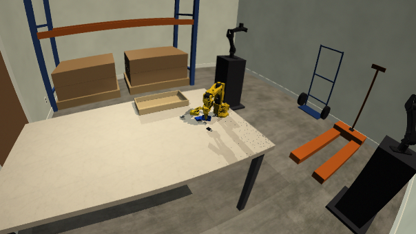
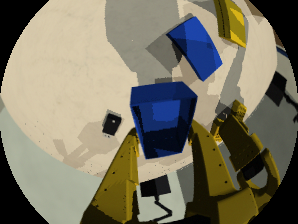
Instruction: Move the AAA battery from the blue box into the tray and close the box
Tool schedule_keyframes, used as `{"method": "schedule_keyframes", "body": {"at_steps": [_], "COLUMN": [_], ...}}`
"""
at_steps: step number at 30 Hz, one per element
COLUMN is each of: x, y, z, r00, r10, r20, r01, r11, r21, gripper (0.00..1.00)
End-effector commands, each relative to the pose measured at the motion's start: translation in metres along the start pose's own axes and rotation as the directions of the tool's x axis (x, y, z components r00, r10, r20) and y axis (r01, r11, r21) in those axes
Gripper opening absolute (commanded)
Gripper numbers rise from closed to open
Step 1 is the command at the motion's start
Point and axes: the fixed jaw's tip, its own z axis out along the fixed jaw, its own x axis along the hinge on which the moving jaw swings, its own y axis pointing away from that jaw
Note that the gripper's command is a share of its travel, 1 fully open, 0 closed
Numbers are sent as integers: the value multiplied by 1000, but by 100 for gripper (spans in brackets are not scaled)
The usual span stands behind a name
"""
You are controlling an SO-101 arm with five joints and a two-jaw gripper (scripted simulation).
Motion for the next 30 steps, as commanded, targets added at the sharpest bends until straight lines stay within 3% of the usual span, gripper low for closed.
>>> {"method": "schedule_keyframes", "body": {"at_steps": [1,19,30], "x": [0,0,1], "y": [4,3,3], "z": [2,25,30], "r00": [1000,1000,1000], "r10": [2,2,2], "r20": [10,10,10], "r01": [-2,-2,-2], "r11": [1000,1000,1000], "r21": [-27,-27,-27], "gripper": [19,19,19]}}
